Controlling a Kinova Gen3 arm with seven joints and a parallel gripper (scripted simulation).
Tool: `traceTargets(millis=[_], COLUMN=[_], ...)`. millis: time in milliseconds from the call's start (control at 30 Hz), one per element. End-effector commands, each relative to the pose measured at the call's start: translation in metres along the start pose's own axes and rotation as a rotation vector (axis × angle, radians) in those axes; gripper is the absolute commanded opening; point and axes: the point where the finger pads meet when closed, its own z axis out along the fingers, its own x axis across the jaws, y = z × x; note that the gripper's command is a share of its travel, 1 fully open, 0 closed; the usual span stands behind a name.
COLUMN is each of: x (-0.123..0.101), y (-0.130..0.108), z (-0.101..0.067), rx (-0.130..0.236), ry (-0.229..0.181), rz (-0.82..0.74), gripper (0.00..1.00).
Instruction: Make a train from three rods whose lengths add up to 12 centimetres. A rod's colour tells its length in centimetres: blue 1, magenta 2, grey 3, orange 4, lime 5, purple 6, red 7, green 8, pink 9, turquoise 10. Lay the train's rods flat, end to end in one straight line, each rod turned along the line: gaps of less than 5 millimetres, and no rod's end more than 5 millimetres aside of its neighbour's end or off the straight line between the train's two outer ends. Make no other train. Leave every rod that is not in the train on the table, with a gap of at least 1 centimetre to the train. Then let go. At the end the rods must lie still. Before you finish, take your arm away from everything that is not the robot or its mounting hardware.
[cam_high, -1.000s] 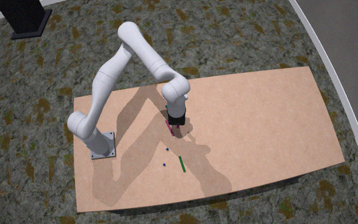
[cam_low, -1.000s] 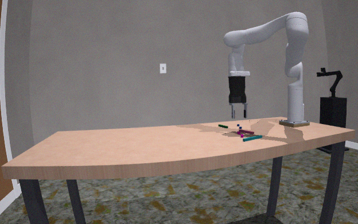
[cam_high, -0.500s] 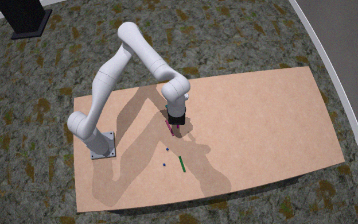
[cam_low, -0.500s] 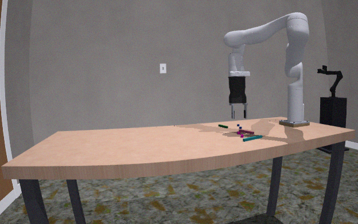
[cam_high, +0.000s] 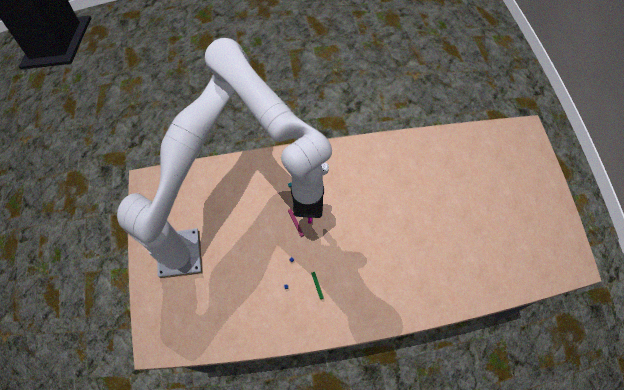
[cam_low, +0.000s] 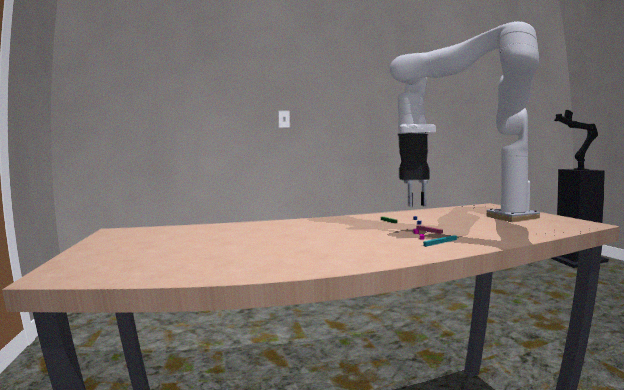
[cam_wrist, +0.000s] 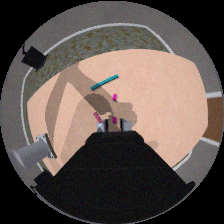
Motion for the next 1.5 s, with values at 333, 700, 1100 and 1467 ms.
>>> traceTargets(millis=[333, 700, 1100, 1467], x=[0.000, 0.000, 0.000, 0.001], y=[0.000, 0.000, 0.000, -0.001], z=[-0.001, -0.001, 0.002, 0.010], rx=[0.001, 0.001, 0.001, 0.001], ry=[0.001, 0.001, 0.001, 0.001], rz=[0.000, 0.000, 0.004, 0.008], gripper=[0.54, 0.54, 0.54, 0.54])
